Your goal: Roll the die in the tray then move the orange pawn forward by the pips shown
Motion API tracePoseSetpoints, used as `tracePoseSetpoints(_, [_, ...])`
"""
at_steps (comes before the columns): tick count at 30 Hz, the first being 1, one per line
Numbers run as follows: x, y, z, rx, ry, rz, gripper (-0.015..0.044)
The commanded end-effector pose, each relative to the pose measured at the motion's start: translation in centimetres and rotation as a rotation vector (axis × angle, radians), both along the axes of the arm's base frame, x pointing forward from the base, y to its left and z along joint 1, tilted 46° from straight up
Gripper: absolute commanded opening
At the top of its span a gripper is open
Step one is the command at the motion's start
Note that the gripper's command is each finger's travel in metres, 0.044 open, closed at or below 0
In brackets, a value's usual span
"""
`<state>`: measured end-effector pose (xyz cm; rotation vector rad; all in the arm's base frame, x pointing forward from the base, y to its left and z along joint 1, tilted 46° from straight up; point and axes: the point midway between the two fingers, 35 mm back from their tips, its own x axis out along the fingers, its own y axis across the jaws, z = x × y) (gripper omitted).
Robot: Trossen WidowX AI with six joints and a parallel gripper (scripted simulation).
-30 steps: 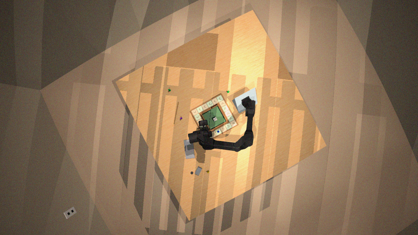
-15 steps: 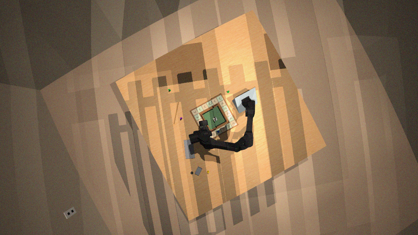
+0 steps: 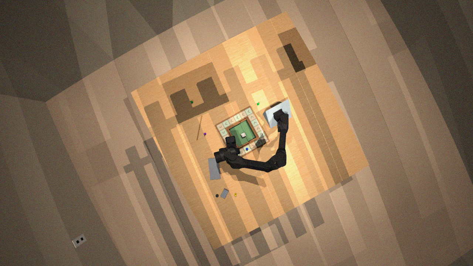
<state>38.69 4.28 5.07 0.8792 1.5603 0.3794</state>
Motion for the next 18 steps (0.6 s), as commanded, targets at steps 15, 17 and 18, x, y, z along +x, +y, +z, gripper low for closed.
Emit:
tracePoseSetpoints(15, [-9.0, -11.2, 3.1, -0.052, -0.085, 0.082, 0.0440])
tracePoseSetpoints(17, [-12.1, -12.5, 3.1, -0.054, -0.110, 0.114, 0.0440])
tracePoseSetpoints(18, [-13.6, -13.0, 3.1, -0.052, -0.122, 0.129, 0.0440])
